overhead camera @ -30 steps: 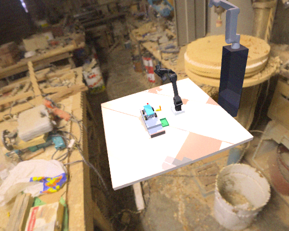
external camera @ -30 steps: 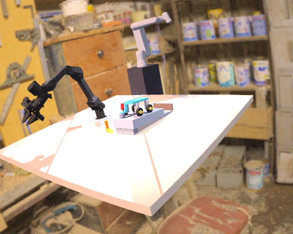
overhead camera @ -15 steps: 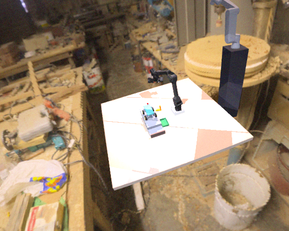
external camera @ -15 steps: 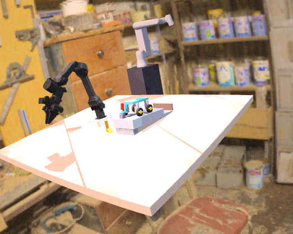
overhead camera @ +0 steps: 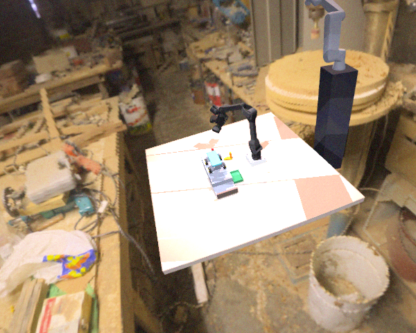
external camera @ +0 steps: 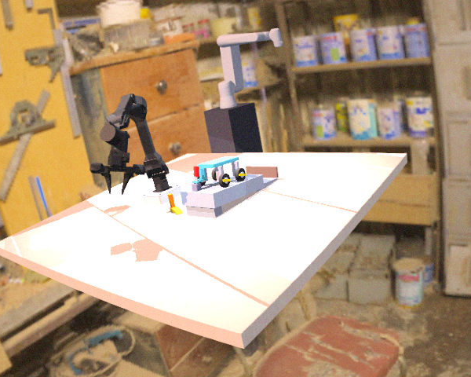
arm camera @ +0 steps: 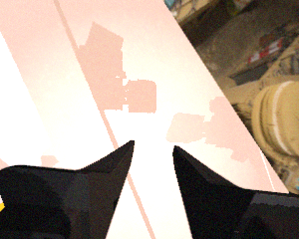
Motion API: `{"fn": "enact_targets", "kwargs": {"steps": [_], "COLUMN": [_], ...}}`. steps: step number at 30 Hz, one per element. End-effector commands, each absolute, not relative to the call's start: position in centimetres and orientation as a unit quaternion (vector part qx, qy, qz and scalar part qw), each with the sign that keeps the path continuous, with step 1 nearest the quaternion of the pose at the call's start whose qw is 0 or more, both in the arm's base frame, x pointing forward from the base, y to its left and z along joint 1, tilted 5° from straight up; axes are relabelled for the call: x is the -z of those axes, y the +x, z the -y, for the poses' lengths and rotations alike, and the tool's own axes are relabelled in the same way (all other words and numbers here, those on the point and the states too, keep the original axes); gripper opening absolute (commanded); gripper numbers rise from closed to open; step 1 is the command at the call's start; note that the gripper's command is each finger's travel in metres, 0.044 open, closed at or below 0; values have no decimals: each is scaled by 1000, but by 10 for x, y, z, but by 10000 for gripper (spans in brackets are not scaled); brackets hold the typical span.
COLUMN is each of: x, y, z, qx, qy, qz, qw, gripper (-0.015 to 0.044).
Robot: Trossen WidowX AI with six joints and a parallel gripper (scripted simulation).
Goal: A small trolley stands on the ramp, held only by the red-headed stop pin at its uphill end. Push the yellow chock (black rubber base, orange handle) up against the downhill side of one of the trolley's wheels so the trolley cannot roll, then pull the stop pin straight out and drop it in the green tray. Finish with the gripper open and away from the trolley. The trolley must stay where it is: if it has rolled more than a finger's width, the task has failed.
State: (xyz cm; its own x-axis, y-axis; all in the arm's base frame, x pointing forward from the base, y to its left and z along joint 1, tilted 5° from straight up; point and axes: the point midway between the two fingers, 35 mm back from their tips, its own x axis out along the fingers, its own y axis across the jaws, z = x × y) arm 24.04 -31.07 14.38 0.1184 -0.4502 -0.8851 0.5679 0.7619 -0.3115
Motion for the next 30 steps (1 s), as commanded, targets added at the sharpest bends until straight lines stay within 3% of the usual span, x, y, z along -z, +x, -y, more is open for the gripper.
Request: {"fn": "enact_targets", "kwargs": {"steps": [1,13,25,30], "x": [-135,-123,-116,-116], "y": [244,239,207,202], "z": [276,181,97,88], "qx": [234,-99,-421,-457], "qy": [-21,-241,-417,-435], "qz": [-622,-675,-589,-570], "qw": [747,690,549,527], "gripper": [190,190,190,190]}}
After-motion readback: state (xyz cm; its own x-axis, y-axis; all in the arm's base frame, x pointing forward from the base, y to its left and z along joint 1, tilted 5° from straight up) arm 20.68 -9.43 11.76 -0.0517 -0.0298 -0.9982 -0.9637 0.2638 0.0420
